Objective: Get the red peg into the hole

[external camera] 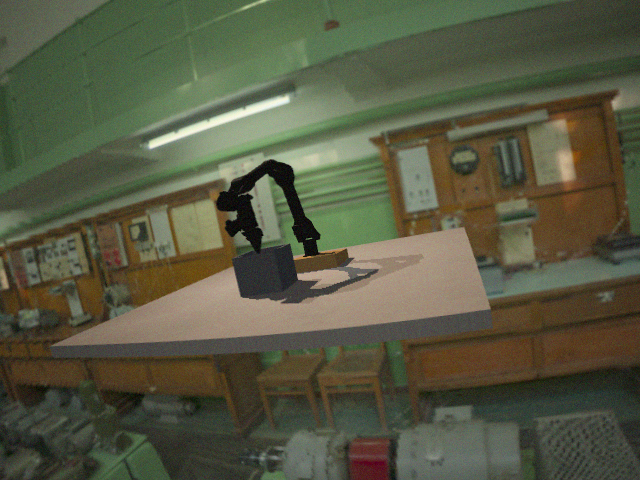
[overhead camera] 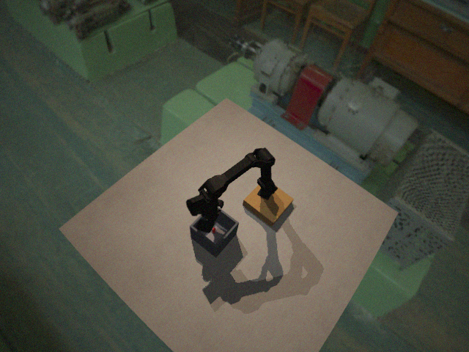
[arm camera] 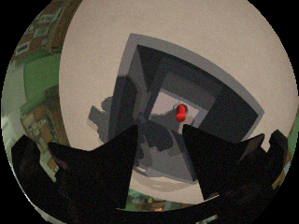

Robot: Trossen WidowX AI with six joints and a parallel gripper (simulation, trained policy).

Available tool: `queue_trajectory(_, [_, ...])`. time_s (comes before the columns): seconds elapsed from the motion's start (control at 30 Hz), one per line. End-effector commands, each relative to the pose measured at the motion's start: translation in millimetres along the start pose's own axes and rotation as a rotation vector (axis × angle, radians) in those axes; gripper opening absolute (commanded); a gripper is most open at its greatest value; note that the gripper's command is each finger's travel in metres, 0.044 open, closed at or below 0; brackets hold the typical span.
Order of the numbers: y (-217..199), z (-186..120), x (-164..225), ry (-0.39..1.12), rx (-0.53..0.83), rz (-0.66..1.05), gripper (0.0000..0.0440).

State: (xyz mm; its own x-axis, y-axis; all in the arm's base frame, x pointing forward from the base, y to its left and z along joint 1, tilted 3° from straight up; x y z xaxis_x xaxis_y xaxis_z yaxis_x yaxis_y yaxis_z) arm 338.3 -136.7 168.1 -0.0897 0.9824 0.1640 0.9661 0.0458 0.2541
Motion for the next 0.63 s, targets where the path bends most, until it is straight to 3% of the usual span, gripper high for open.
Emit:
queue_trajectory(0.0, [4,-11,-3,0.011,-0.036,-0.007,0.0230])
queue_trajectory(0.33, [18,-48,-12,0.032,-0.152,-0.045,0.0237])
queue_trajectory(0.6, [30,-95,-13,0.023,-0.280,-0.111,0.0245])
Point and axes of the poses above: the point midway between the two fingers, 35 mm back from their tips, its own z axis out along the fingers, its own y axis across the jaws, x = y × z, the point moved 6 cm from there along -z, back along the fingers, and after that the axes turned 8 degrees about z, right-handed, at the moved point
